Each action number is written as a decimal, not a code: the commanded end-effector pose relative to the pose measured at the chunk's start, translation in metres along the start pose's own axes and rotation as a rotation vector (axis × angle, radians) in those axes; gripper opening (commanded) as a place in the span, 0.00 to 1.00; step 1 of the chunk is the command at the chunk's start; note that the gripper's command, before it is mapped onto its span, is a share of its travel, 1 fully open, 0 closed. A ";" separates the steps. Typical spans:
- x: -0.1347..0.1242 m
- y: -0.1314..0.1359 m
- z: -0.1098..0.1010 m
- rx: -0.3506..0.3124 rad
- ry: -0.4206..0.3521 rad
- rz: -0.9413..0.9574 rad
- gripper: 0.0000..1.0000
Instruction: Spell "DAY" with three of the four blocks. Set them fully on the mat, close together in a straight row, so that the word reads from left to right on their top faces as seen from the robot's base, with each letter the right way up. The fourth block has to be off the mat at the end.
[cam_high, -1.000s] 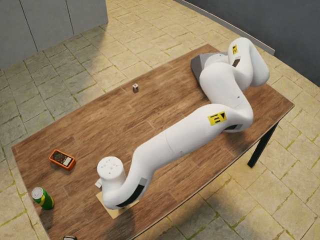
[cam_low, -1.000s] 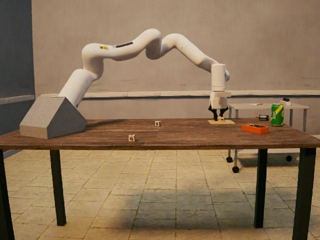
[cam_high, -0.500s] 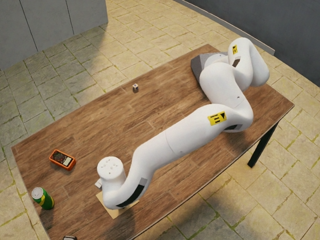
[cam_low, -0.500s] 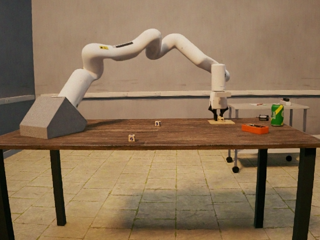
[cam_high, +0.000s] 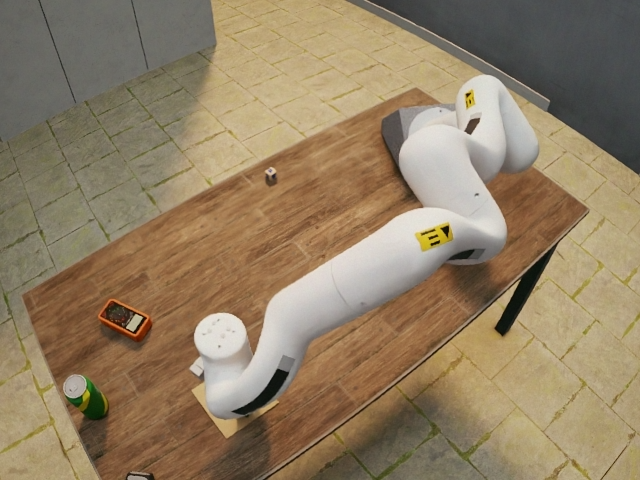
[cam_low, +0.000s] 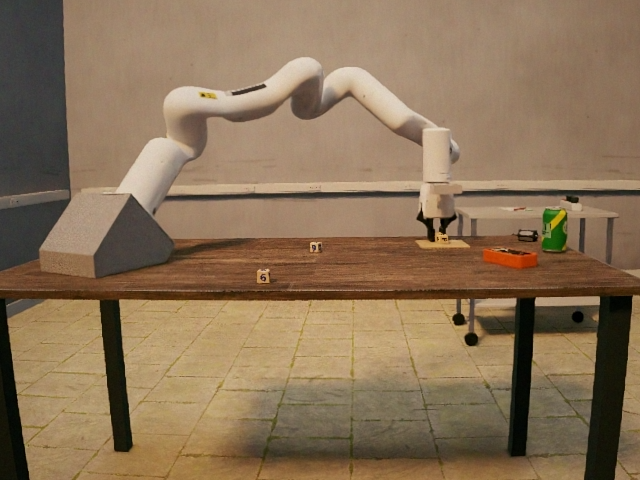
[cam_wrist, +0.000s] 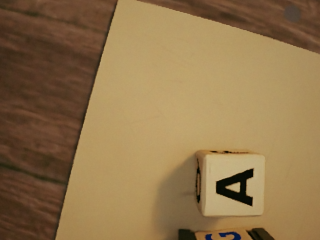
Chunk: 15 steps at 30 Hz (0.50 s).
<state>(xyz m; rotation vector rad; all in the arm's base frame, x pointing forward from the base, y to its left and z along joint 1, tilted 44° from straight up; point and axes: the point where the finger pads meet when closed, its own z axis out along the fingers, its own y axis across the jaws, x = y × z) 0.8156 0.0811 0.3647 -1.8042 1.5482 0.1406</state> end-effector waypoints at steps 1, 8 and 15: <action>0.000 -0.001 -0.001 0.002 0.000 -0.001 0.23; 0.000 -0.001 -0.001 0.002 0.000 -0.001 0.27; 0.000 -0.001 -0.001 0.002 0.000 -0.001 0.35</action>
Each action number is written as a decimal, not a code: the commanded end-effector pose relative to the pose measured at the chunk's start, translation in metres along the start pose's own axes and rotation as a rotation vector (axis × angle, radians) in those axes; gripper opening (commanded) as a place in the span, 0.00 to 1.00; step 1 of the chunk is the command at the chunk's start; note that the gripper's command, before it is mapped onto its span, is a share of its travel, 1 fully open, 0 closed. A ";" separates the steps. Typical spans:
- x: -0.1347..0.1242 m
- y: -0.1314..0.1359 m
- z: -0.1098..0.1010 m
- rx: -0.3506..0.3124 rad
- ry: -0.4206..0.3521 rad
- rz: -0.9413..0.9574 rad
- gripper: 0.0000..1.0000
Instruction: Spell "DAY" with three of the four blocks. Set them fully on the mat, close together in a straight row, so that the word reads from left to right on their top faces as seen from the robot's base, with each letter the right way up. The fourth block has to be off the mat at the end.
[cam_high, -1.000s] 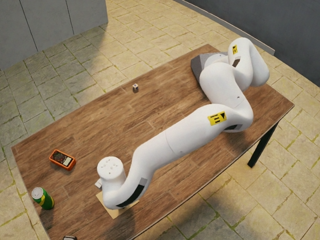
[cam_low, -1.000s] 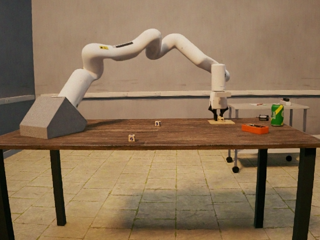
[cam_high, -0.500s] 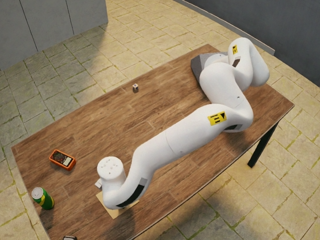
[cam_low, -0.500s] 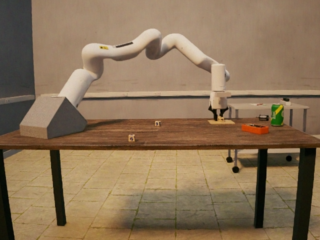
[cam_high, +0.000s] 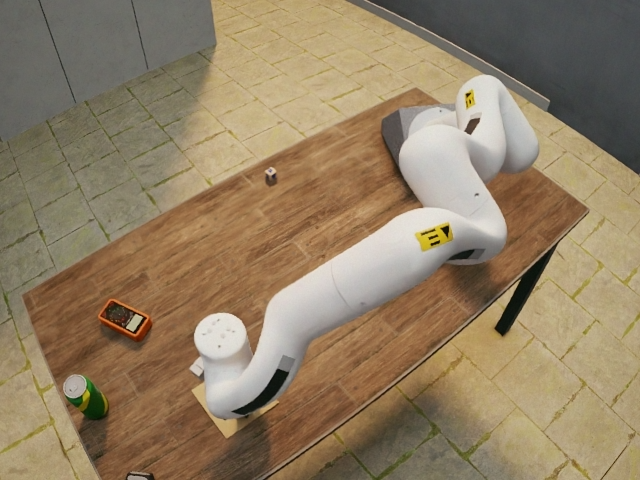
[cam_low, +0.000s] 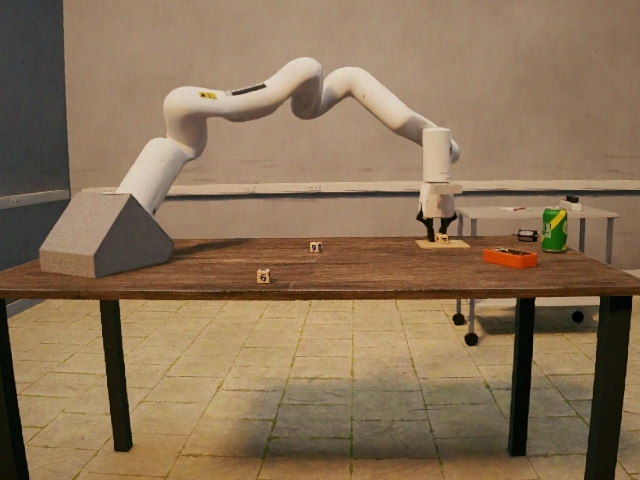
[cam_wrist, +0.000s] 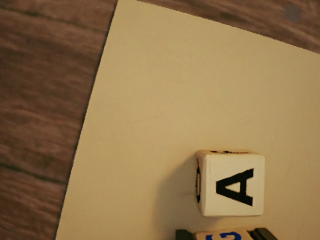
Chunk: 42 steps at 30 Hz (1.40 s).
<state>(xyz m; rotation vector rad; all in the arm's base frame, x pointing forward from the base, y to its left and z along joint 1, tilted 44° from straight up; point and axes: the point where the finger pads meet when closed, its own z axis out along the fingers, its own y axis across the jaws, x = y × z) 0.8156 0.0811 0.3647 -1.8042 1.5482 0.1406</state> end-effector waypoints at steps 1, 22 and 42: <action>0.000 -0.001 -0.001 0.002 0.000 -0.001 0.35; 0.000 -0.001 -0.008 0.002 0.000 -0.001 0.43; 0.000 -0.001 -0.088 0.002 0.000 -0.001 0.43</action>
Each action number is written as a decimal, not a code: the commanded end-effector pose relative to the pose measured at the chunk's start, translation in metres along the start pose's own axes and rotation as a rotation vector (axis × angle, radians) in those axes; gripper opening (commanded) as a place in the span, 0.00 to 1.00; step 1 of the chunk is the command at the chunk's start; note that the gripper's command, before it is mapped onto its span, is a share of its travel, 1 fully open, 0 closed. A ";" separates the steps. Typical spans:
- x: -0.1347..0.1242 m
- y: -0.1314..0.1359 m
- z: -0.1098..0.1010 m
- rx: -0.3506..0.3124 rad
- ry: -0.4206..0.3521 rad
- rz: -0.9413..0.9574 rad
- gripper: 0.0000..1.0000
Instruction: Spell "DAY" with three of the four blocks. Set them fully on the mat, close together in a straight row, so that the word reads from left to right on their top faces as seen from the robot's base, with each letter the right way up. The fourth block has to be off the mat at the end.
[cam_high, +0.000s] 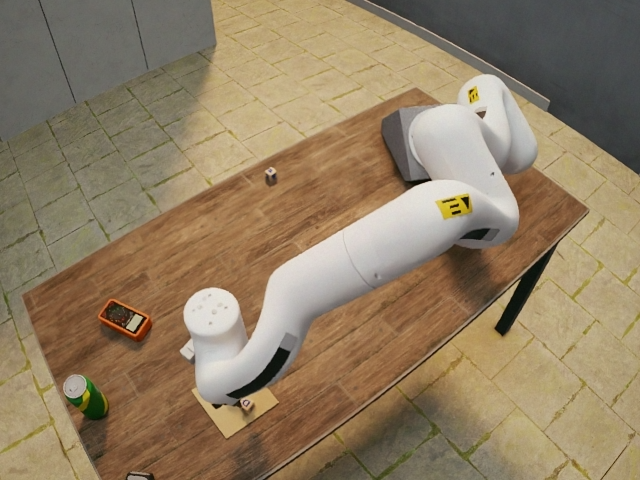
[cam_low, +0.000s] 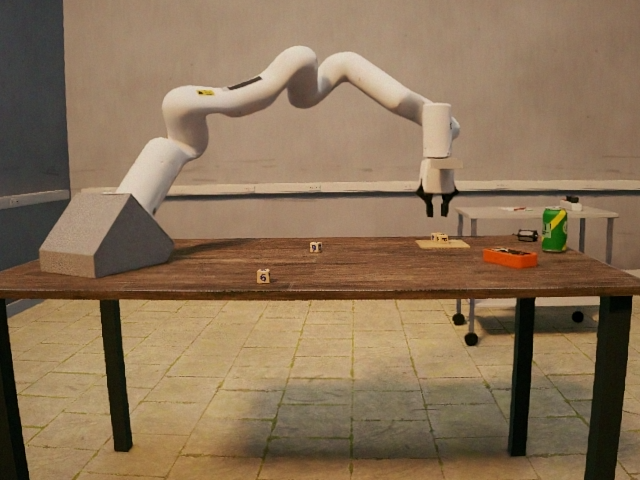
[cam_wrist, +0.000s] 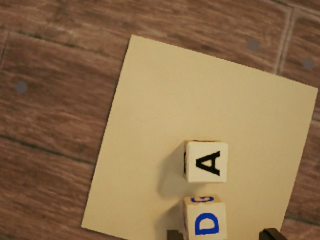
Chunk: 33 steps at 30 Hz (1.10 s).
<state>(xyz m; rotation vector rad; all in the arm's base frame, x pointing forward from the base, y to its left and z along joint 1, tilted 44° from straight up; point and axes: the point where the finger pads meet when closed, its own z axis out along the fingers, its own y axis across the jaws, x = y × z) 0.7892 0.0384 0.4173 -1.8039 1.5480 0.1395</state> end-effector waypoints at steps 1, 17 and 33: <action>0.000 0.000 -0.017 0.001 0.000 0.000 0.43; 0.000 0.000 -0.018 0.001 0.000 0.000 1.00; 0.008 0.020 -0.017 0.000 -0.010 0.147 1.00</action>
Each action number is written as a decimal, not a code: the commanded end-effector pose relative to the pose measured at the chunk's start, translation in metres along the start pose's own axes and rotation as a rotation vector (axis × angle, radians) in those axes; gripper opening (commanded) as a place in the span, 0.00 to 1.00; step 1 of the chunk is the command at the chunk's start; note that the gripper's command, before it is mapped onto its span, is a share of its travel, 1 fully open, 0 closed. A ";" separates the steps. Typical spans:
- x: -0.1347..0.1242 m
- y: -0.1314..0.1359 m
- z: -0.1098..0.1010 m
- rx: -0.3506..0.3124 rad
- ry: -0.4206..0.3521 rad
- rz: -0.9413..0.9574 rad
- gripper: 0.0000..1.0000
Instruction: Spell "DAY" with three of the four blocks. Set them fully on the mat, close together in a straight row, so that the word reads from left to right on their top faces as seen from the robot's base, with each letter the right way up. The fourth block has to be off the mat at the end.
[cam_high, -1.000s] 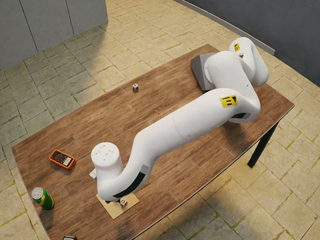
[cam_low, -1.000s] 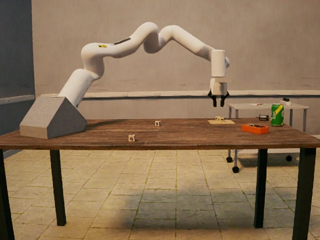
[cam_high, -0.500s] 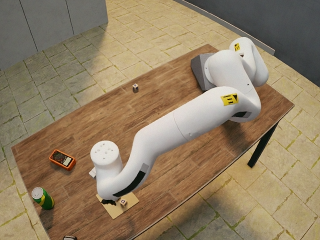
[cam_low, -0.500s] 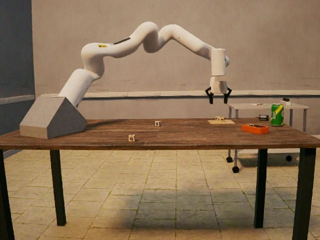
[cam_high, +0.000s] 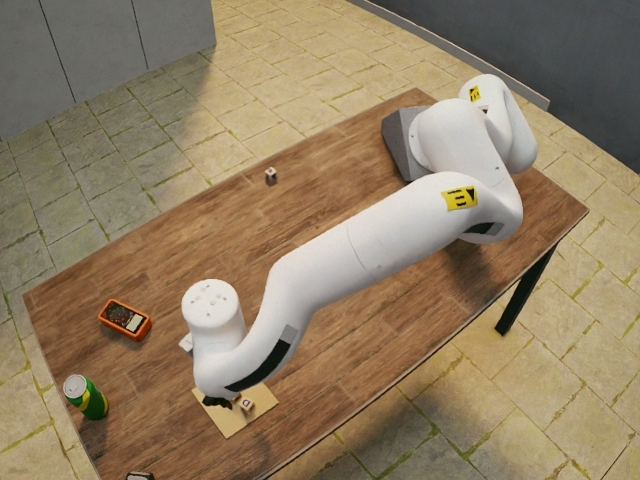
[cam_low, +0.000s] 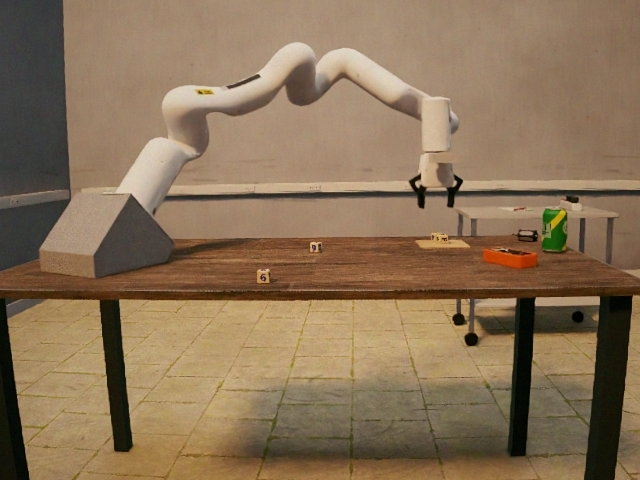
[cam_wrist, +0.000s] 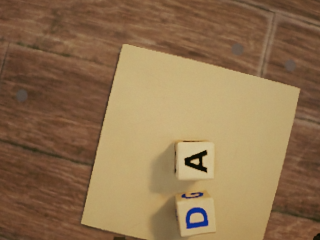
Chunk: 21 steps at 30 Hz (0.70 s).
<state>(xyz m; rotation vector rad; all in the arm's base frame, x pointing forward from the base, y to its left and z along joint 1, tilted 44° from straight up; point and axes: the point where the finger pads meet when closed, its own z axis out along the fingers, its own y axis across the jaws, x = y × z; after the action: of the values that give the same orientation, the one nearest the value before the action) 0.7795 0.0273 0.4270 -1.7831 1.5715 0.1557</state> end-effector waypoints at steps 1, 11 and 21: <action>0.008 0.018 0.000 0.001 -0.008 0.138 1.00; 0.020 0.052 0.002 -0.002 -0.021 0.376 1.00; 0.031 0.087 0.003 -0.005 -0.029 0.607 1.00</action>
<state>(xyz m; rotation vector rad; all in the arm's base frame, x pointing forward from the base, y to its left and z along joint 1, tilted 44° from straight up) 0.7209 0.0097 0.3766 -1.3353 1.9844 0.4330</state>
